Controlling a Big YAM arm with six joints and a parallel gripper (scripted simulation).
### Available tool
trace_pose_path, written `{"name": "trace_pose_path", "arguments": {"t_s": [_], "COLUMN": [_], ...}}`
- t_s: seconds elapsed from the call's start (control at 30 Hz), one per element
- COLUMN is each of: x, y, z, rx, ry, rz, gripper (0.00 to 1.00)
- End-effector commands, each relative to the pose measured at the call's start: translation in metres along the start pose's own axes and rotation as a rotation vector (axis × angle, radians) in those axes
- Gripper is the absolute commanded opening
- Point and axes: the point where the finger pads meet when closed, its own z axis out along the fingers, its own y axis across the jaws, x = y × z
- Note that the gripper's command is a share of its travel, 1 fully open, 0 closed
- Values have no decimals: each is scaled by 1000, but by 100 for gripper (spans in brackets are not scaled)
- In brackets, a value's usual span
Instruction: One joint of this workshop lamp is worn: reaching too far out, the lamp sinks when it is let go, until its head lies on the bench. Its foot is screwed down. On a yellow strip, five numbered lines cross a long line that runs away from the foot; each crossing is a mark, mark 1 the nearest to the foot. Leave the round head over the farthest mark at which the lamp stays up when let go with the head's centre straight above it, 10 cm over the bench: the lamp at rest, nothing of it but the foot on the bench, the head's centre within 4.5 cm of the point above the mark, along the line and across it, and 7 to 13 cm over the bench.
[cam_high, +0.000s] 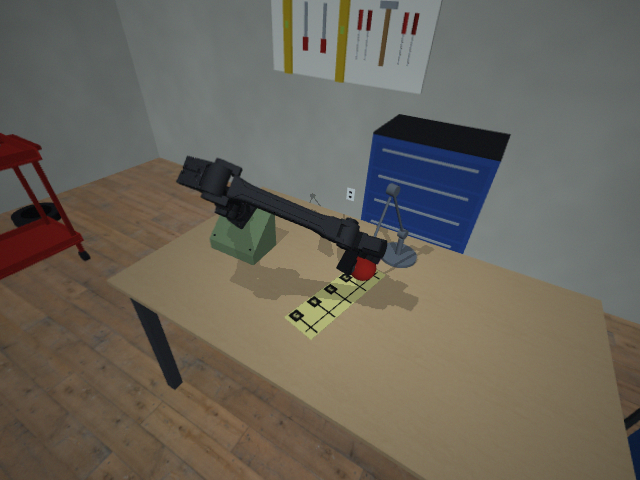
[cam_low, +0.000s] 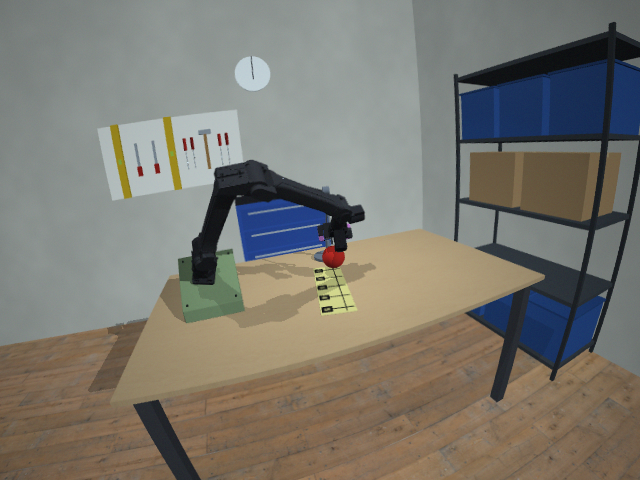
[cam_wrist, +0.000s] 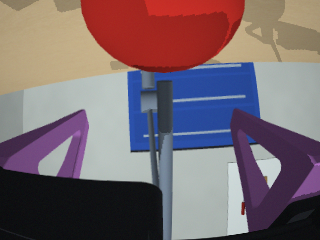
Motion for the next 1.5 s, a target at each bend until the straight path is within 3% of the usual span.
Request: {"name": "trace_pose_path", "arguments": {"t_s": [0.0,1.33,1.47], "x": [4,4,4], "y": [3,2,0], "z": [-4,-3,-21], "rx": [-10,-8,-8], "ry": [3,3,3], "rz": [-6,-6,-6], "gripper": [100,100,100]}}
